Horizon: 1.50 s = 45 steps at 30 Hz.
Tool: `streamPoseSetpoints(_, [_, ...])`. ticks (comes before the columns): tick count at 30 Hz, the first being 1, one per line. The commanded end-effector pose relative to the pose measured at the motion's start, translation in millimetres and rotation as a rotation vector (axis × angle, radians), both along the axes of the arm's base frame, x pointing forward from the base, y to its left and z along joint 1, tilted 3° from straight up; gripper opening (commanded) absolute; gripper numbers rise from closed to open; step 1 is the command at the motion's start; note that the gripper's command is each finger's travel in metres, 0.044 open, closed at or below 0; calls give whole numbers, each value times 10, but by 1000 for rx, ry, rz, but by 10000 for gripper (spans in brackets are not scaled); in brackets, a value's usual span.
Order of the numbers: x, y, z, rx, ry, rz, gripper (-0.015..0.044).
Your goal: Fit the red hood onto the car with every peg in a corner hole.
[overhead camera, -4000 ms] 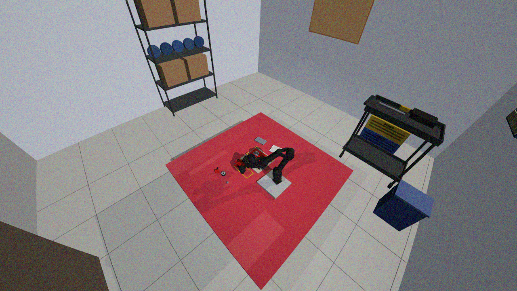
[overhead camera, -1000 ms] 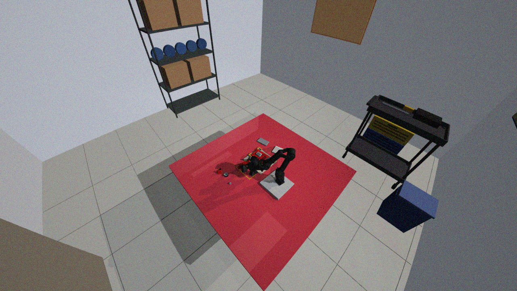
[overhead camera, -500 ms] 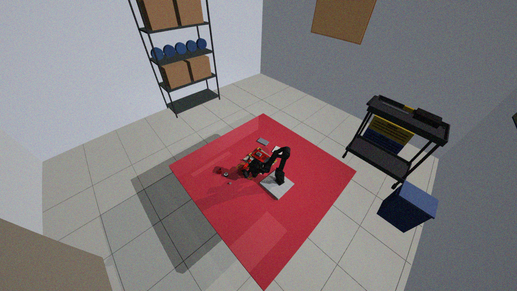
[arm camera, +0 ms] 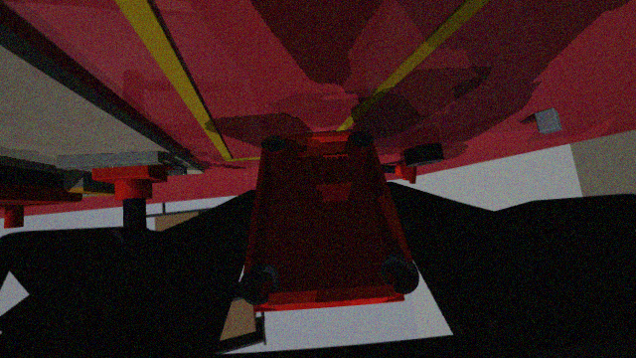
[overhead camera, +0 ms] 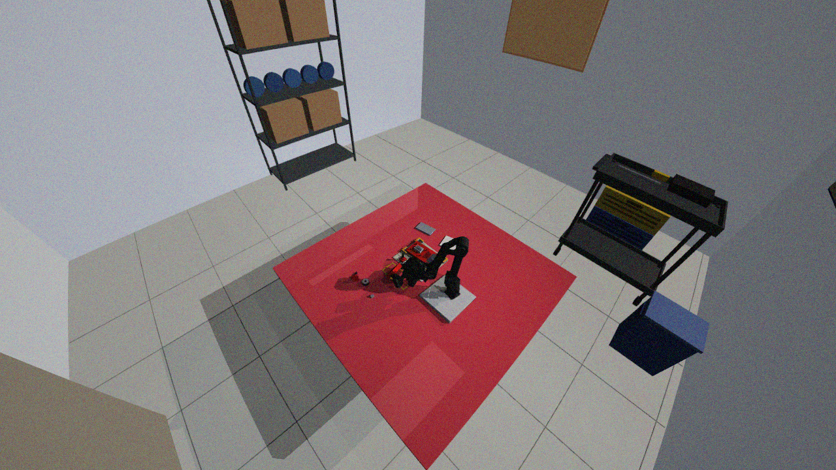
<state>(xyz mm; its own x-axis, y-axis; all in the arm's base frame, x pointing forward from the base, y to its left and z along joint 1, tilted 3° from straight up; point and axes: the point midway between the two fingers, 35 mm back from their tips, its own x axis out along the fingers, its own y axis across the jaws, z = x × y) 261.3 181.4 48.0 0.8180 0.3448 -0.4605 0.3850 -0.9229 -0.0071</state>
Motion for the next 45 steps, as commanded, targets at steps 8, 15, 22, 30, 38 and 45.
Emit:
streamPoseSetpoints(8, [-2,-2,-5,-4,0,2,440])
streamPoseSetpoints(15, [-113,32,177,-13,4,5,440])
streamPoseSetpoints(22, [-412,-19,543,-33,6,14,440])
streamPoseSetpoints(30, [-594,-120,698,-50,6,22,440])
streamPoseSetpoints(38, [-594,-120,698,-50,6,22,440])
streamPoseSetpoints(45, [-594,-120,698,-50,6,22,309])
